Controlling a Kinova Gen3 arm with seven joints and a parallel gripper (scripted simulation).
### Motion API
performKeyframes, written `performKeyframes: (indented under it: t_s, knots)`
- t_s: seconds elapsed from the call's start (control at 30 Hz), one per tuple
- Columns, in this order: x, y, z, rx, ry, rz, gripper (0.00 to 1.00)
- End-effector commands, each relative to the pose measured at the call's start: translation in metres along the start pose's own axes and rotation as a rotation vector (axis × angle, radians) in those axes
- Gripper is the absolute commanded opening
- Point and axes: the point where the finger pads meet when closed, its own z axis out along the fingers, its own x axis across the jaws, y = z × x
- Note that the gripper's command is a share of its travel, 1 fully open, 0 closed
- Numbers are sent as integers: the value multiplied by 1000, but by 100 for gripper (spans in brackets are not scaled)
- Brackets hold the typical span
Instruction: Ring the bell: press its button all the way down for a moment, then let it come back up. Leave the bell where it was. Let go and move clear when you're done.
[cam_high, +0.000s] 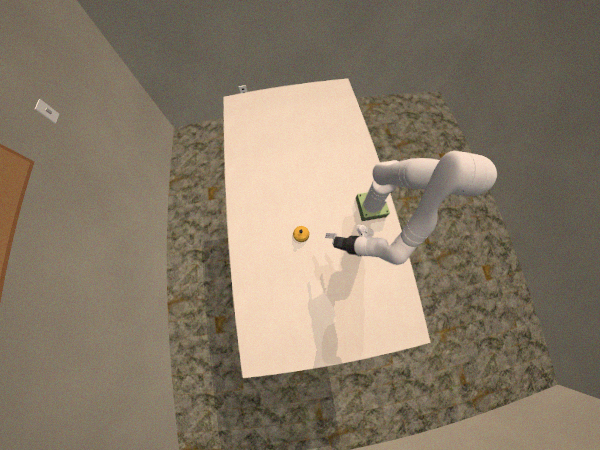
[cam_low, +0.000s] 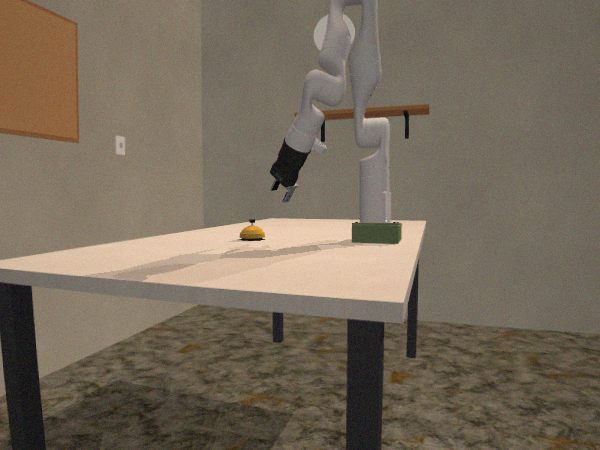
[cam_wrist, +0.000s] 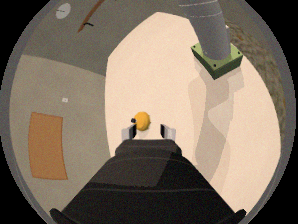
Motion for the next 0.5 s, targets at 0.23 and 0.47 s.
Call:
performKeyframes:
  t_s: [0.23,0.47]
  knots:
    - [-2,-3,4,25,28,27,100]
    - [-2,-6,8,49,55,52,100]
